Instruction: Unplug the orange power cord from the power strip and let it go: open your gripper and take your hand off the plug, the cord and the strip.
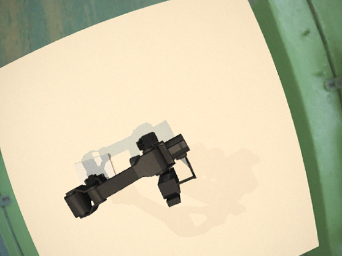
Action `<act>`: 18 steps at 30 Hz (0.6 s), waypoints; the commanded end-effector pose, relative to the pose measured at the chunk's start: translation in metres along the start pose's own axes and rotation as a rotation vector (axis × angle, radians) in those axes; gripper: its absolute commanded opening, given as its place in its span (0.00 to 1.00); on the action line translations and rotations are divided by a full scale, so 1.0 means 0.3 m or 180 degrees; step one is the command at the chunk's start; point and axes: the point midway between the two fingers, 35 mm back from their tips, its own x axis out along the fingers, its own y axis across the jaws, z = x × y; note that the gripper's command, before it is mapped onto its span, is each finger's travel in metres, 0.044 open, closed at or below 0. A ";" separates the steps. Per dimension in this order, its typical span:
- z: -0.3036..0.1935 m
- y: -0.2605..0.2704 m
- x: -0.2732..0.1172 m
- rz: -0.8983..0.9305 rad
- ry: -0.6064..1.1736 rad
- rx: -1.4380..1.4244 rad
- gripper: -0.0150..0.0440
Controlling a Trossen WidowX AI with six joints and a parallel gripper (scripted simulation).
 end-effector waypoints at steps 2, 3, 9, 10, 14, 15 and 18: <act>0.118 0.002 -0.017 -0.0009 -0.0270 -0.0130 0.25; 0.123 0.003 -0.017 -0.0009 -0.0271 -0.0130 0.25; 0.156 0.009 -0.022 -0.0006 -0.0272 -0.0132 0.25; 0.161 0.010 -0.023 -0.0006 -0.0272 -0.0132 0.25; 0.133 0.017 -0.015 -0.0002 -0.0266 -0.0136 0.39; 0.125 0.018 -0.013 -0.0001 -0.0265 -0.0136 0.43; 0.125 0.018 -0.013 -0.0001 -0.0265 -0.0136 0.57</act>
